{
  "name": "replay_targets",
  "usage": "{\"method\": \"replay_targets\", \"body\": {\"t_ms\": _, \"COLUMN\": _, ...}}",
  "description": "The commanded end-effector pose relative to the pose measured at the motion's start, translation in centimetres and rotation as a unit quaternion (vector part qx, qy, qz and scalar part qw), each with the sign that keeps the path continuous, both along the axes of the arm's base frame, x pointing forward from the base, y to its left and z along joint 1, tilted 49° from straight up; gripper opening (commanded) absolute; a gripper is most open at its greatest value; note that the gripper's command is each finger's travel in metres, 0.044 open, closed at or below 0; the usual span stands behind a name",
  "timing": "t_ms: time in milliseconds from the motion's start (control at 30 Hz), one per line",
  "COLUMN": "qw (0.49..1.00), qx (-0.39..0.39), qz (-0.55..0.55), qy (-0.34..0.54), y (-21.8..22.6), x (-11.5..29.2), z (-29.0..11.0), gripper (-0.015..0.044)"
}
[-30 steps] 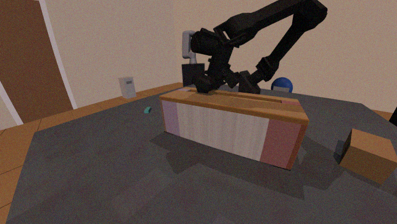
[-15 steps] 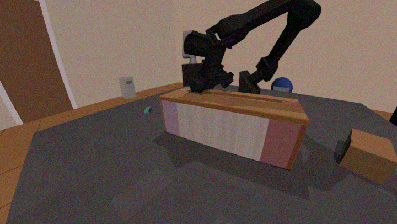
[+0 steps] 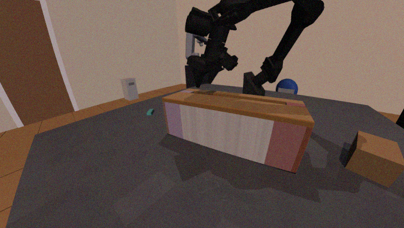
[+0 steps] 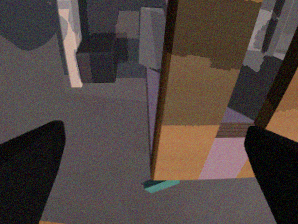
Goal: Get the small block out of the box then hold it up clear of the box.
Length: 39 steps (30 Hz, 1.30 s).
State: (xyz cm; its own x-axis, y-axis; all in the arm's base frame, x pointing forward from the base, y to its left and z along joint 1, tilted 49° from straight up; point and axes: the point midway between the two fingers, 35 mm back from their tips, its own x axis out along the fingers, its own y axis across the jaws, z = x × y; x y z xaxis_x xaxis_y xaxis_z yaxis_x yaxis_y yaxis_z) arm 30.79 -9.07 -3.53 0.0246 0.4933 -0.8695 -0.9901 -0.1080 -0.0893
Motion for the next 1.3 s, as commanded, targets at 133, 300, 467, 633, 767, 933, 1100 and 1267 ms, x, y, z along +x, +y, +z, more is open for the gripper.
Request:
{"method": "replay_targets", "body": {"t_ms": 133, "qw": 0.999, "qx": -0.006, "qz": -0.039, "qy": 0.002, "y": -2.6, "x": -0.1, "z": -0.4, "gripper": 0.0321}}
{"method": "replay_targets", "body": {"t_ms": 300, "qw": 0.981, "qx": 0.015, "qz": -0.179, "qy": 0.071, "y": -3.4, "x": -0.4, "z": -0.8, "gripper": 0.0285}}
{"method": "replay_targets", "body": {"t_ms": 467, "qw": 0.919, "qx": 0.047, "qz": -0.351, "qy": 0.171, "y": -3.6, "x": -0.8, "z": -1.2, "gripper": 0.0285}}
{"method": "replay_targets", "body": {"t_ms": 633, "qw": 0.780, "qx": 0.087, "qz": -0.543, "qy": 0.299, "y": -3.8, "x": -1.2, "z": -1.6, "gripper": 0.0285}}
{"method": "replay_targets", "body": {"t_ms": 767, "qw": 0.627, "qx": 0.113, "qz": -0.663, "qy": 0.393, "y": -4.0, "x": -1.5, "z": -1.9, "gripper": 0.0285}}
{"method": "replay_targets", "body": {"t_ms": 933, "qw": 0.512, "qx": 0.128, "qz": -0.721, "qy": 0.449, "y": -4.2, "x": -1.8, "z": -2.1, "gripper": 0.0285}}
{"method": "replay_targets", "body": {"t_ms": 1100, "qw": 0.395, "qx": 0.140, "qz": -0.760, "qy": 0.496, "y": -4.3, "x": -2.0, "z": -2.3, "gripper": 0.0285}}
{"method": "replay_targets", "body": {"t_ms": 1267, "qw": 0.274, "qx": 0.144, "qz": -0.785, "qy": 0.536, "y": -4.5, "x": -2.2, "z": -2.5, "gripper": 0.0285}}
